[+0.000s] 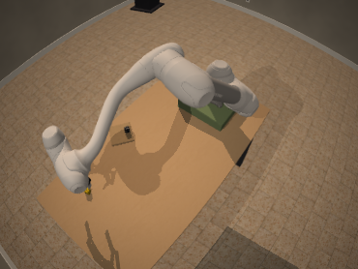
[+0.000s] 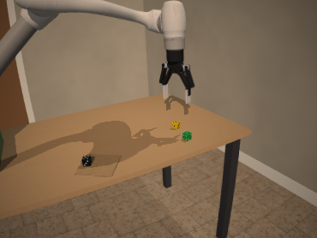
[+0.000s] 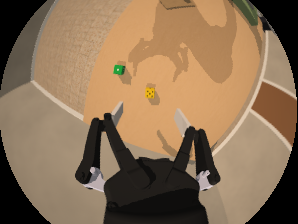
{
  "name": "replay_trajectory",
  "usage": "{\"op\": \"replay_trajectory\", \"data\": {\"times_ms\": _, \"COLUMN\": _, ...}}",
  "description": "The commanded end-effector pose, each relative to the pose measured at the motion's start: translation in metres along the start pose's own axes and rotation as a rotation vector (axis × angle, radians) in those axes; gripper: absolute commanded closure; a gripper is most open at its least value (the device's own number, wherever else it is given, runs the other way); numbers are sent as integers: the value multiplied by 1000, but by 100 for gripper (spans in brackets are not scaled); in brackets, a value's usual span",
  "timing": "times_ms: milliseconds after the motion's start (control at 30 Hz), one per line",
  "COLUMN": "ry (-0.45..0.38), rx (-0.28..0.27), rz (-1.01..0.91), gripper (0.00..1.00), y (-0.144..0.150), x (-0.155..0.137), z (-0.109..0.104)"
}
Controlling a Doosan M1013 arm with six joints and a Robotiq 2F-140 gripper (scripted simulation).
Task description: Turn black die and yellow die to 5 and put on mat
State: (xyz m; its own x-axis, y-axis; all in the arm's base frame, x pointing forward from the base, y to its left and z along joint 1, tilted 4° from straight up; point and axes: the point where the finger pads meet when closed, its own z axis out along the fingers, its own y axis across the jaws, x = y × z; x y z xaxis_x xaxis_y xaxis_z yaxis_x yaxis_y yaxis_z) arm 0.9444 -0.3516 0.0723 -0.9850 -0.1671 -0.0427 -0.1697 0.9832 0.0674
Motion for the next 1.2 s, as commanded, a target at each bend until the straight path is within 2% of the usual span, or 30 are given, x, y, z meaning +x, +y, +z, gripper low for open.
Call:
{"op": "replay_trajectory", "data": {"times_ms": 0, "ry": 9, "rx": 3, "rz": -3, "gripper": 0, "y": 3, "x": -1, "z": 1}}
{"op": "replay_trajectory", "data": {"times_ms": 167, "ry": 9, "rx": 3, "rz": -61, "gripper": 0, "y": 3, "x": -1, "z": 2}}
{"op": "replay_trajectory", "data": {"times_ms": 300, "ry": 10, "rx": 2, "rz": -245, "gripper": 0, "y": 3, "x": 0, "z": 5}}
{"op": "replay_trajectory", "data": {"times_ms": 400, "ry": 10, "rx": 2, "rz": -346, "gripper": 0, "y": 3, "x": 1, "z": 7}}
{"op": "replay_trajectory", "data": {"times_ms": 467, "ry": 10, "rx": 2, "rz": -346, "gripper": 0, "y": 3, "x": 1, "z": 7}}
{"op": "replay_trajectory", "data": {"times_ms": 500, "ry": 10, "rx": 1, "rz": -431, "gripper": 0, "y": 3, "x": 1, "z": 9}}
{"op": "replay_trajectory", "data": {"times_ms": 967, "ry": 10, "rx": -1, "rz": -906, "gripper": 0, "y": 3, "x": 3, "z": 17}}
{"op": "replay_trajectory", "data": {"times_ms": 1067, "ry": 10, "rx": -1, "rz": -923, "gripper": 0, "y": 3, "x": 4, "z": 17}}
{"op": "replay_trajectory", "data": {"times_ms": 1100, "ry": 10, "rx": -2, "rz": -1016, "gripper": 0, "y": 3, "x": 4, "z": 19}}
{"op": "replay_trajectory", "data": {"times_ms": 1167, "ry": 10, "rx": -2, "rz": -1078, "gripper": 0, "y": 3, "x": 4, "z": 20}}
